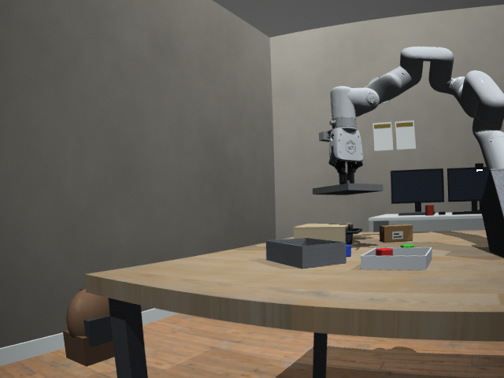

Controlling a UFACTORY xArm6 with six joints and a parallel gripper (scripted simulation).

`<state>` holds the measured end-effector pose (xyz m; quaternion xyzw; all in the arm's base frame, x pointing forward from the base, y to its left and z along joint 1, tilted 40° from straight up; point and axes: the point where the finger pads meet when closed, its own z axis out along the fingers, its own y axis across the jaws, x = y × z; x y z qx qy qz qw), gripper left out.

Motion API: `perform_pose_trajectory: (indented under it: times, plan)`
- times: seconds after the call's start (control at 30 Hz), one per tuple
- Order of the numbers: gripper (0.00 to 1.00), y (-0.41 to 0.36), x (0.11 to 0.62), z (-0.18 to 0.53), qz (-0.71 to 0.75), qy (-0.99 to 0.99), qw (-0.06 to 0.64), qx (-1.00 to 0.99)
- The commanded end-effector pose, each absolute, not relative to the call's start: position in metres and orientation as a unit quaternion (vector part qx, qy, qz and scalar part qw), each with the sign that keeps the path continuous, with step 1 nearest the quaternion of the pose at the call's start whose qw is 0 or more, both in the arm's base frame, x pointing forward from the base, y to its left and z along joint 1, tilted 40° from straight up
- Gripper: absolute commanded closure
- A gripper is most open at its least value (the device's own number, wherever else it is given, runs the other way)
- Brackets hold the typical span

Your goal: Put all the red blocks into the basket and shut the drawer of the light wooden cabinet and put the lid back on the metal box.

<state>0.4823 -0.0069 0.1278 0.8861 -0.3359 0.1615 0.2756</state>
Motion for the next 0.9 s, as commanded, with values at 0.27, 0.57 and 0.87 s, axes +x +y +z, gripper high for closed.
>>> perform_pose_trajectory:
  times: [0.27,0.57,0.87]
  plan:
    - [1.00,0.121,0.515,0.013,0.171,-0.326,0.296,0.881]
    - [1.00,0.192,0.543,-0.054,0.171,-0.326,0.296,0.881]
    - [1.00,0.192,0.543,-0.054,0.171,-0.326,0.296,0.881]
